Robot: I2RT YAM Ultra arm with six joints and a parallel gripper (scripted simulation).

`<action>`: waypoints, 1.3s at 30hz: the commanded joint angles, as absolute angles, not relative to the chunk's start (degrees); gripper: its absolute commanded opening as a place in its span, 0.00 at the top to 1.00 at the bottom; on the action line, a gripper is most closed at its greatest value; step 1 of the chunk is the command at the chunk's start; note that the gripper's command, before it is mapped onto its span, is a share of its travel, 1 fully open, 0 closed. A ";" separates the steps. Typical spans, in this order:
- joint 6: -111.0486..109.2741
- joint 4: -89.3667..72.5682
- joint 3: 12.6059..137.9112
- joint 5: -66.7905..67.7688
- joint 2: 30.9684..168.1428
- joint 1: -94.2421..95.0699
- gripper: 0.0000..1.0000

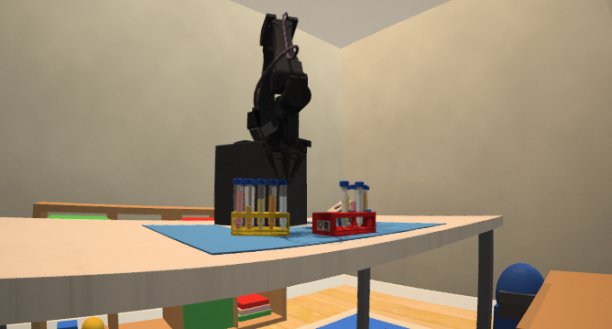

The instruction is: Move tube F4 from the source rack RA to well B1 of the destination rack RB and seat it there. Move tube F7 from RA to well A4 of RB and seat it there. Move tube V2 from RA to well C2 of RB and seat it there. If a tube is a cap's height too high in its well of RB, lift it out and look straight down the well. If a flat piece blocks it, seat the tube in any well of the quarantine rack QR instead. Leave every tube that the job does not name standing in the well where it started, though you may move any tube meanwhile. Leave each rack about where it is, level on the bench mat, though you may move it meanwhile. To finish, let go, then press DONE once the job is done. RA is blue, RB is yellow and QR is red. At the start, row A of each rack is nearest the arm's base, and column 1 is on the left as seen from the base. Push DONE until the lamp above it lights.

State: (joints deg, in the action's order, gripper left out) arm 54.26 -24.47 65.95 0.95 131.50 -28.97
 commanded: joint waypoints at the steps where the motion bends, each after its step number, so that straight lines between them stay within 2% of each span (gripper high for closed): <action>1: 53.92 -22.21 67.40 0.41 132.74 -28.76 1.00; 12: 53.92 -22.21 67.40 0.41 132.74 -28.76 1.00; 13: 53.92 -22.21 67.40 0.41 132.74 -28.76 0.76; 39: 53.92 -22.19 66.84 0.40 132.80 -28.76 0.76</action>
